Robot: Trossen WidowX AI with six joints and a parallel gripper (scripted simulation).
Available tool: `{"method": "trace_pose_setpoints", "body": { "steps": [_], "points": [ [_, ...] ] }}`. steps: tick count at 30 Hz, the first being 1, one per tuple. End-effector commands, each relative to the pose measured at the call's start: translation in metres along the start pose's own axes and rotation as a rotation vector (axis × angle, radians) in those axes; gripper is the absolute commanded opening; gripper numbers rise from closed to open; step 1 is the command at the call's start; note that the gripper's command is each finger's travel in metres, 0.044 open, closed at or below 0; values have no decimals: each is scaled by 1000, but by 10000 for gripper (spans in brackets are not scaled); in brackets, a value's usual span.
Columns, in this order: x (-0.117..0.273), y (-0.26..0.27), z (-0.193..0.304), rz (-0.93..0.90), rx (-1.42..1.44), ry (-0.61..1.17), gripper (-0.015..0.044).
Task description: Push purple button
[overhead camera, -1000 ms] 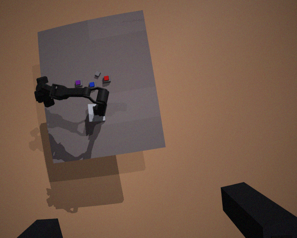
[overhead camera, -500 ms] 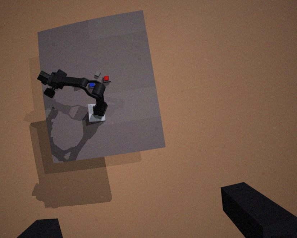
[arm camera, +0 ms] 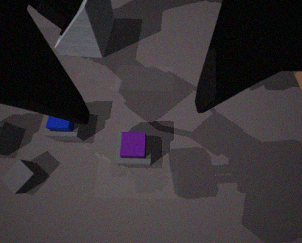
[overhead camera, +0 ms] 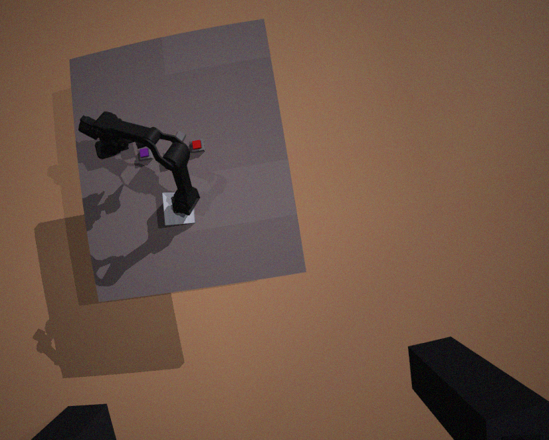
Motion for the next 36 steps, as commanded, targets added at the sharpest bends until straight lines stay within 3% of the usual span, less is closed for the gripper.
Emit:
{"method": "trace_pose_setpoints", "body": {
  "steps": [1,7,13,22,36],
  "points": [
    [-4,-8,-3,66,-103,54,400],
    [-4,-8,-3,66,-103,54,400],
    [-63,-12,0,67,-103,54,242],
    [-66,-12,1,67,-103,54,20],
    [-68,-12,1,67,-104,54,20]
  ]
}}
Point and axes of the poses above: the point midway between the two fingers, 35 mm back from their tips, its own x axis back along the fingers, its own y axis across the jaws, z = x × y, the point moved 8 cm from there along x, back along the fingers, and after that the axes turned 9 degrees about x, right-handed, at the moved point
